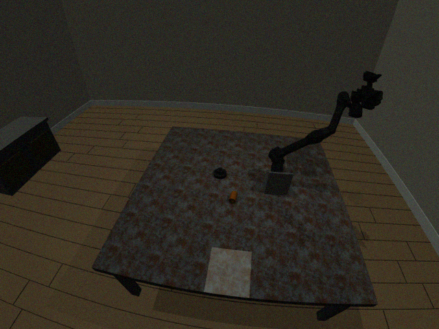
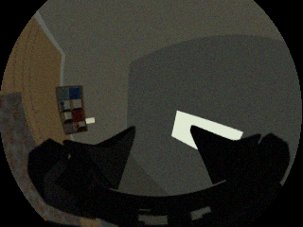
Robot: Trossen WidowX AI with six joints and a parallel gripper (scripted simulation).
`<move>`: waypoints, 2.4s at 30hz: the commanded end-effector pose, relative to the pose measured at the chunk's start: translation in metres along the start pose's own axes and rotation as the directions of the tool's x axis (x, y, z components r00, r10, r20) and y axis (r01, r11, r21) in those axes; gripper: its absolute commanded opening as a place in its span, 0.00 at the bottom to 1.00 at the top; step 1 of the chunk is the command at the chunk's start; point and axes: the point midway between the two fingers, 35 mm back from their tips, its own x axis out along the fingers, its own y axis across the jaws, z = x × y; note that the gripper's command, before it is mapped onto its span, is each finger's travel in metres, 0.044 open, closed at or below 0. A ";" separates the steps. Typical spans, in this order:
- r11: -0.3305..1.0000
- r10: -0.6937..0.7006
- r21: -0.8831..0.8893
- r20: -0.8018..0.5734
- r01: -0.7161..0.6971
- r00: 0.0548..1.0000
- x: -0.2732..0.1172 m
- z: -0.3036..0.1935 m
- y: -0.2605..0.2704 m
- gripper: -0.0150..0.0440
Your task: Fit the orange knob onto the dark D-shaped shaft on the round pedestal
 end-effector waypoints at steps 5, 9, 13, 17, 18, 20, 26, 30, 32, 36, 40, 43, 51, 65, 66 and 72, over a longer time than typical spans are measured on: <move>0.979 -0.158 0.143 0.077 0.146 0.984 -0.041 -0.025 -0.071 1.00; 0.952 -0.256 0.206 0.120 0.228 0.959 -0.071 -0.039 -0.111 1.00; 0.886 -0.430 0.277 0.189 0.372 0.883 -0.117 -0.062 -0.167 1.00; 0.789 -0.577 0.376 0.183 0.486 0.796 -0.168 -0.105 -0.217 1.00; 0.761 -0.611 0.399 0.175 0.512 0.772 -0.180 -0.117 -0.227 1.00; 0.701 -0.673 0.443 0.153 0.559 0.723 -0.204 -0.144 -0.246 1.00; 0.496 -0.808 0.568 0.025 0.657 0.589 -0.266 -0.237 -0.283 1.00; 0.342 -0.862 0.624 -0.089 0.703 0.499 -0.303 -0.306 -0.293 1.00; 0.263 -0.880 0.636 -0.150 0.725 0.451 -0.321 -0.341 -0.294 1.00; 0.105 -0.886 0.641 -0.287 0.761 0.364 -0.351 -0.416 -0.284 1.00; -0.045 -0.852 0.616 -0.435 0.786 0.292 -0.371 -0.491 -0.264 1.00; -0.149 -0.801 0.580 -0.545 0.801 0.246 -0.381 -0.547 -0.242 1.00; -0.348 -0.569 0.425 -0.804 0.835 0.173 -0.384 -0.681 -0.152 1.00; -0.327 0.075 0.120 -0.985 0.937 0.153 -0.326 -0.824 0.085 1.00; -0.305 0.128 0.106 -0.980 0.946 0.151 -0.321 -0.829 0.105 1.00; -0.132 0.438 0.074 -0.890 0.989 0.125 -0.291 -0.836 0.224 1.00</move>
